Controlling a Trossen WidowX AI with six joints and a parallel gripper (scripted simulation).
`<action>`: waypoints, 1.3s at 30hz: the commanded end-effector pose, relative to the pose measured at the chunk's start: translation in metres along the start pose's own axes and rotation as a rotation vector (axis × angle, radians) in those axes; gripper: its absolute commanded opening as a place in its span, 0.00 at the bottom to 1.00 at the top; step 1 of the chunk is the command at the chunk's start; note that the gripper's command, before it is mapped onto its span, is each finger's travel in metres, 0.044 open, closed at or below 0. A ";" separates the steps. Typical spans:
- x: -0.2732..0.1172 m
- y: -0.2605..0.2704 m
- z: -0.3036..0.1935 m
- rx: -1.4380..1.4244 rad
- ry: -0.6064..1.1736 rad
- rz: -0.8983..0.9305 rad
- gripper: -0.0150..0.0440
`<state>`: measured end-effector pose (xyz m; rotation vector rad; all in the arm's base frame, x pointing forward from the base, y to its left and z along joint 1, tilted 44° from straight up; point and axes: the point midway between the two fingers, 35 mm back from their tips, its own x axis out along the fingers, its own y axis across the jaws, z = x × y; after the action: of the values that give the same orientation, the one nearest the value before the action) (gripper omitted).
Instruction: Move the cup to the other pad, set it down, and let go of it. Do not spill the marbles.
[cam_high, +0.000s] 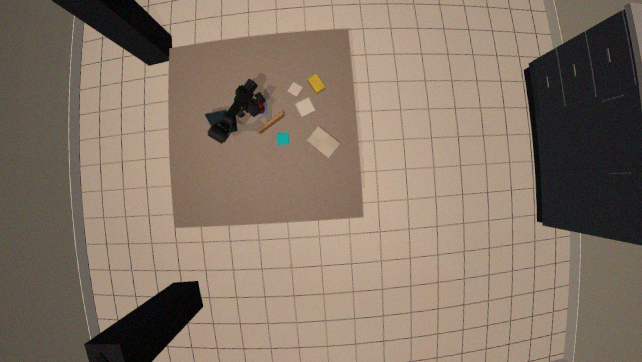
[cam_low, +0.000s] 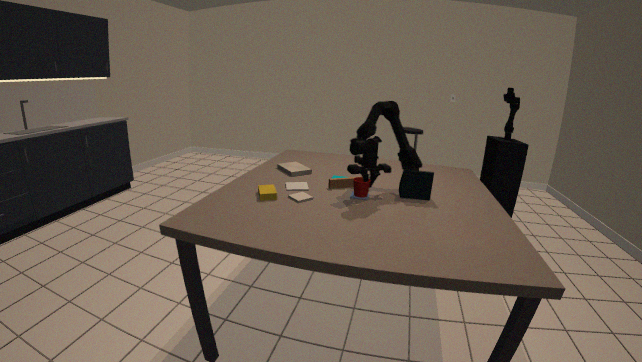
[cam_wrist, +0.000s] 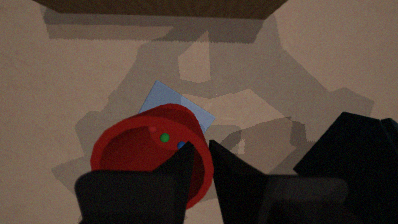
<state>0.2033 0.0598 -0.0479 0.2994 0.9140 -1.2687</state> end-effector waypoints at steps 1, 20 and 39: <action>0.000 0.000 0.000 0.001 0.000 0.001 0.31; -0.030 0.003 -0.001 -0.004 0.000 0.001 0.25; -0.069 0.001 -0.002 -0.008 -0.003 -0.001 0.25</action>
<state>0.2028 0.1071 -0.0008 0.2793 0.9164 -1.2636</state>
